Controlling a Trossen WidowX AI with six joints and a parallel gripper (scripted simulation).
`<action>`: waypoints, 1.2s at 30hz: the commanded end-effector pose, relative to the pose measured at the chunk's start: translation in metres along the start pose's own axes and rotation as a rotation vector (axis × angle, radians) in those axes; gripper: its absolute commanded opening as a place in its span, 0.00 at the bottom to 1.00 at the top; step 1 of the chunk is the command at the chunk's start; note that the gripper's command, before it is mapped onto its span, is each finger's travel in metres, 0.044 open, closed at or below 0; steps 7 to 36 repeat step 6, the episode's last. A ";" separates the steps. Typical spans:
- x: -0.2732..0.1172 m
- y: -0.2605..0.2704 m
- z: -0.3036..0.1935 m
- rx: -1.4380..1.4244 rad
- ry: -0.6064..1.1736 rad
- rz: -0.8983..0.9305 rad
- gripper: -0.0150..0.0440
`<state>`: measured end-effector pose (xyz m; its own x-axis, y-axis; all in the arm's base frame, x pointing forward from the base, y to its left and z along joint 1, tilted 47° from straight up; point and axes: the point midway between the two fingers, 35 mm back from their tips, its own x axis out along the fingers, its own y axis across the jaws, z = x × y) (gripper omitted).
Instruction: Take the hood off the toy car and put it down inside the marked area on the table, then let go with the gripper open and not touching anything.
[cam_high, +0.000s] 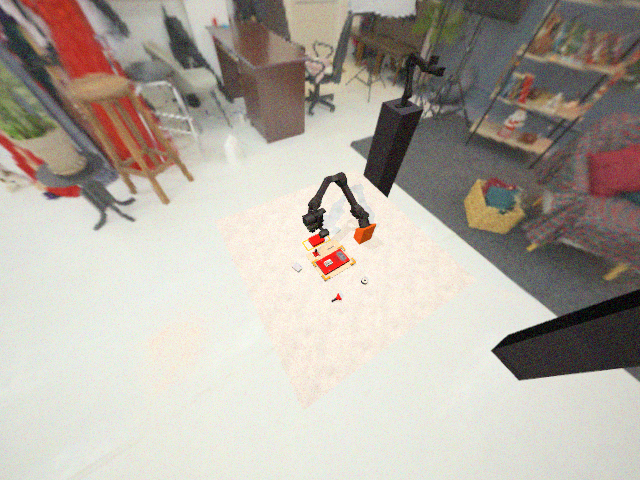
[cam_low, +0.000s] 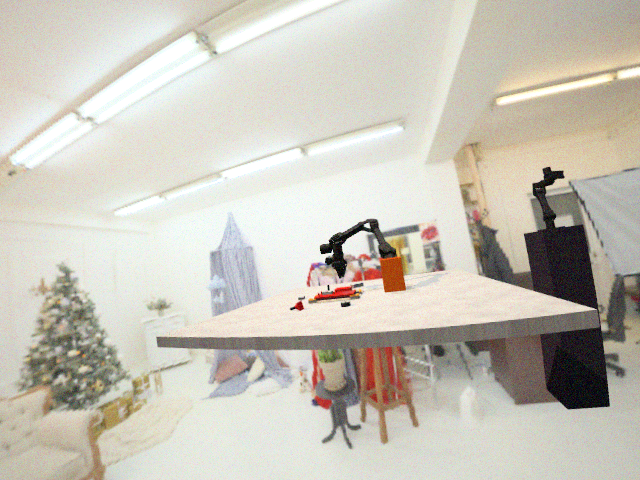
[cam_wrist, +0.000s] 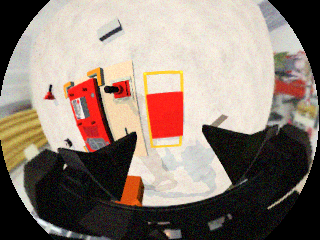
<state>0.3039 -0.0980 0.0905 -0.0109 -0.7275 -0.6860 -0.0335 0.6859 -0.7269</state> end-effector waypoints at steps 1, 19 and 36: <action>0.000 -0.001 0.000 0.005 -0.001 -0.004 1.00; 0.000 -0.001 0.000 0.005 -0.001 -0.004 1.00; 0.000 -0.001 0.000 0.005 -0.001 -0.004 1.00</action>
